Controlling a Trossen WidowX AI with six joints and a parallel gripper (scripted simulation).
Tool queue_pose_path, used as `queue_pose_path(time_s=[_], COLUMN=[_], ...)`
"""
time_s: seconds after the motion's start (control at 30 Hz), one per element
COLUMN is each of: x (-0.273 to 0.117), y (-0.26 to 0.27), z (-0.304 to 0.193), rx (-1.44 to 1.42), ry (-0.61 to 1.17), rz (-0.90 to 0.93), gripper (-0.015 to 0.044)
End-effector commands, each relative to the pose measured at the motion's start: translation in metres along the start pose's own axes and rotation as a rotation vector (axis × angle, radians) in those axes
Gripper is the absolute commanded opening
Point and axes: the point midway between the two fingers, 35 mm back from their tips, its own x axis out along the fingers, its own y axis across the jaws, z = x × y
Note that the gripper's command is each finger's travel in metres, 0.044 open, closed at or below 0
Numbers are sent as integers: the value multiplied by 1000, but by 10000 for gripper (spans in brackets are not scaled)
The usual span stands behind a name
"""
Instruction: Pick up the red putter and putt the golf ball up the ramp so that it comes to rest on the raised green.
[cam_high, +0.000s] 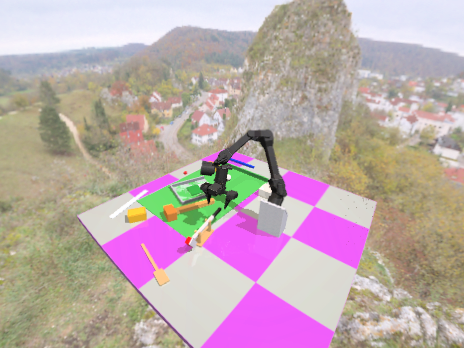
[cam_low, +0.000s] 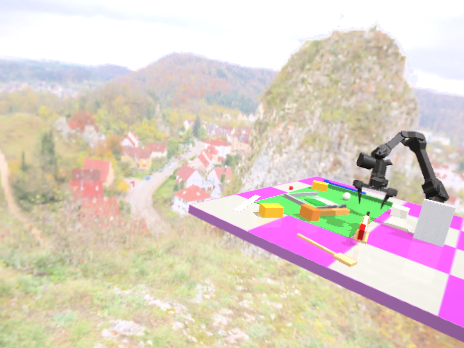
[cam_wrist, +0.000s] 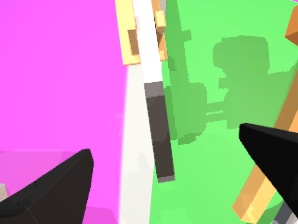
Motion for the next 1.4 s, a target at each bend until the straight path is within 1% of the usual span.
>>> queue_pose_path(time_s=[0.0,0.1,0.27,0.43,0.7,1.23,1.37], x=[7,21,26,46,50,70,67], y=[-1,-1,0,1,1,1,1], z=[-3,-7,-9,-15,-16,-22,-21], rx=[13,13,13,13,13,13,21], ry=[17,18,18,19,19,21,16], rz=[7,7,7,7,7,7,10], gripper=[440,440,440,440,440,440,335])
